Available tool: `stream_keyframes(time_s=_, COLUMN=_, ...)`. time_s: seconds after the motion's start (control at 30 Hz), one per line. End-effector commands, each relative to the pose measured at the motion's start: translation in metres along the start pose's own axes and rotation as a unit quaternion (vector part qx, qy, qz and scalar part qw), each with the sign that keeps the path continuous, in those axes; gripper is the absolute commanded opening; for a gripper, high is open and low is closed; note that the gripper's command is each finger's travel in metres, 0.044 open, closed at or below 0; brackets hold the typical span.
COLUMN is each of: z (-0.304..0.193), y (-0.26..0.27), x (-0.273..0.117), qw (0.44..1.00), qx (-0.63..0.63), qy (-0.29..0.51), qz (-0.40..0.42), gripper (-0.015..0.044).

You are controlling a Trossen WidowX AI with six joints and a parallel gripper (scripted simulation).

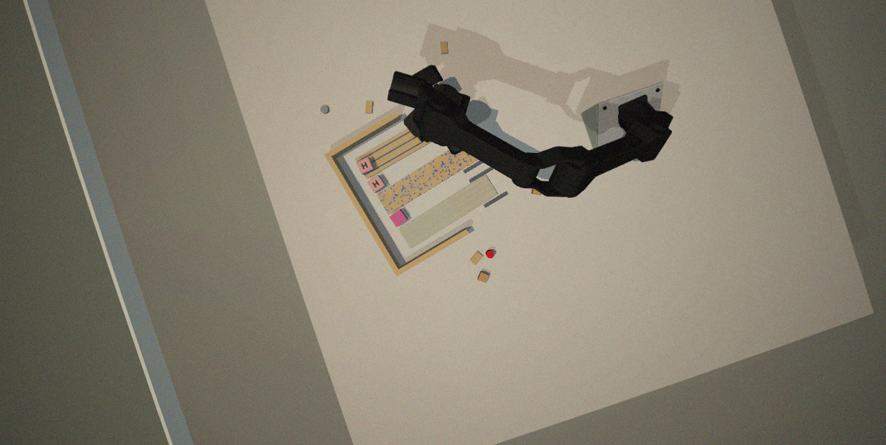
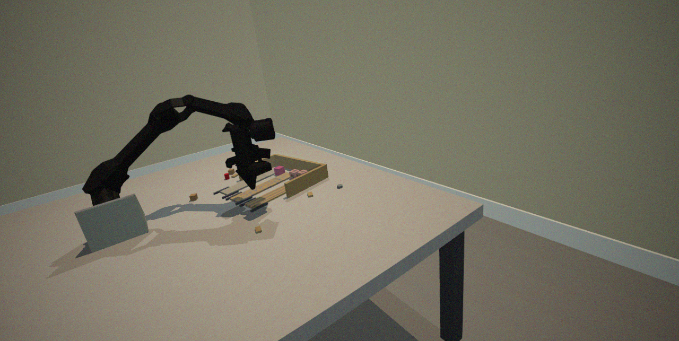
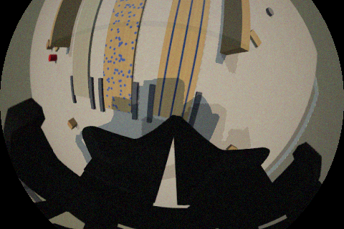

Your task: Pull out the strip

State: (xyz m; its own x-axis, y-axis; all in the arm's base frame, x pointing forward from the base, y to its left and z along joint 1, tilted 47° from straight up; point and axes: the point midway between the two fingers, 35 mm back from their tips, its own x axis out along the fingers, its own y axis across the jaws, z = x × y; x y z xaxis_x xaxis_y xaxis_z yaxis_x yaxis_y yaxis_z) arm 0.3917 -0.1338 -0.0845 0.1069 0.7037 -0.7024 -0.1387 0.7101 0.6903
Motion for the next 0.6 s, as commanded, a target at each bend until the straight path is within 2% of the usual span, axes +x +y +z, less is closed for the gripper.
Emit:
stream_keyframes(time_s=0.0, z=0.0, y=0.002, x=0.009, qw=1.0, qx=0.002, qy=0.0, qz=0.004, gripper=0.0)
stream_keyframes(time_s=0.57, z=0.001, y=0.003, x=0.036, qw=1.0, qx=0.002, qy=0.0, qz=0.005, gripper=0.0)
